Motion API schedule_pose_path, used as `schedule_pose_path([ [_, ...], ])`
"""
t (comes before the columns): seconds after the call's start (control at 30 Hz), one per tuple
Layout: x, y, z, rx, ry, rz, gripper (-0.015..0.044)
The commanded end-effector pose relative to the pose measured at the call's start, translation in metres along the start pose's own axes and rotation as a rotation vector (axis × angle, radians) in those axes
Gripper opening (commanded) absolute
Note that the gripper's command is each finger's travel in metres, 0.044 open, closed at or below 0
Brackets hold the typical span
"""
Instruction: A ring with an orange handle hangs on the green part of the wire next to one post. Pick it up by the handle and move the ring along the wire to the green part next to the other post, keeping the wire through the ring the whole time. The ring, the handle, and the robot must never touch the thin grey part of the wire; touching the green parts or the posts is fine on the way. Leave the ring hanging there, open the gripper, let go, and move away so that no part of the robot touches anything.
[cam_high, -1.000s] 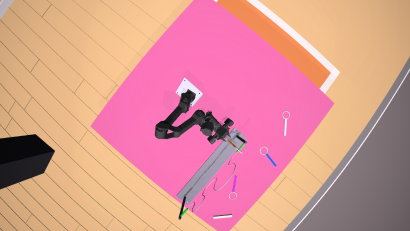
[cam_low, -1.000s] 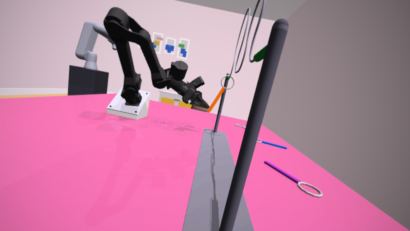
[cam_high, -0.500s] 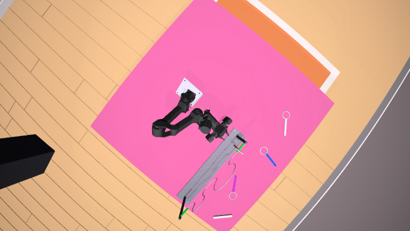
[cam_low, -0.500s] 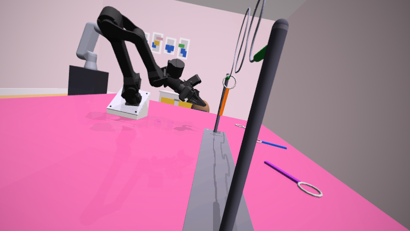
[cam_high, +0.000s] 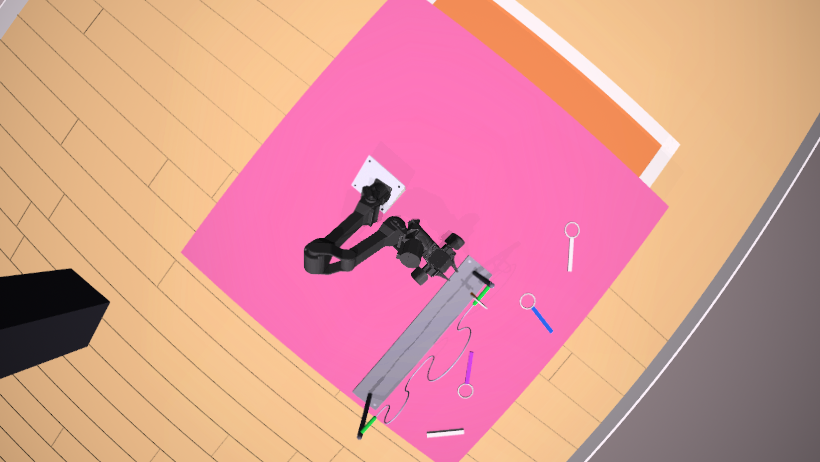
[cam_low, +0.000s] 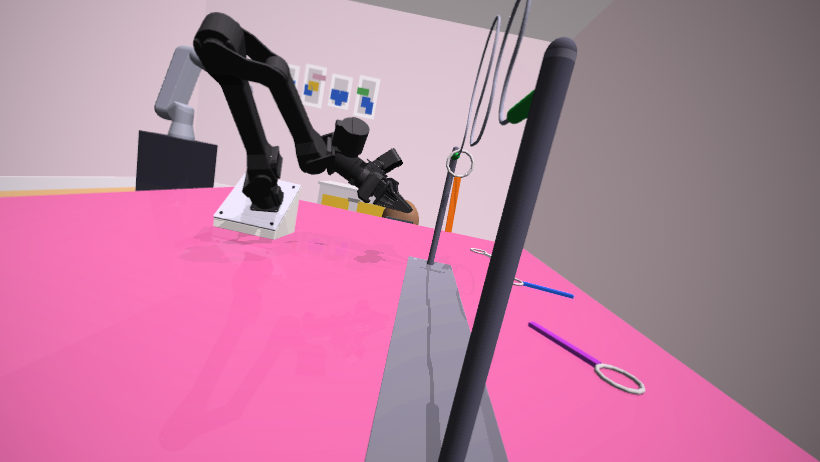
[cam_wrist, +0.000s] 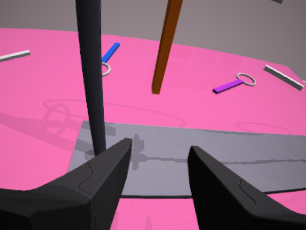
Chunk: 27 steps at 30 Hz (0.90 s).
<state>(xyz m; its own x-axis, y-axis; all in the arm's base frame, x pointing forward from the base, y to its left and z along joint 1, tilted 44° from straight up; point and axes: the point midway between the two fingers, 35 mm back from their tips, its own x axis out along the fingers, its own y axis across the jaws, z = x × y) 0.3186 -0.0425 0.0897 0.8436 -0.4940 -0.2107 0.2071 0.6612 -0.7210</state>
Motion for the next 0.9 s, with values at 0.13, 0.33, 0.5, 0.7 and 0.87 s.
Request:
schedule_pose_path([
  [0.13,0.0,-0.001,0.0,0.004,0.0,-0.002,0.016],
  [0.33,-0.022,0.0,0.002,0.001,0.002,0.002,0.0265],
  [0.5,-0.05,0.0,0.0,0.0,0.001,0.001,0.0396],
  [0.7,-0.05,0.0,0.0,0.0,0.001,0.001,0.044],
  [0.87,-0.05,0.0,0.0,0.0,0.001,0.001,0.044],
])
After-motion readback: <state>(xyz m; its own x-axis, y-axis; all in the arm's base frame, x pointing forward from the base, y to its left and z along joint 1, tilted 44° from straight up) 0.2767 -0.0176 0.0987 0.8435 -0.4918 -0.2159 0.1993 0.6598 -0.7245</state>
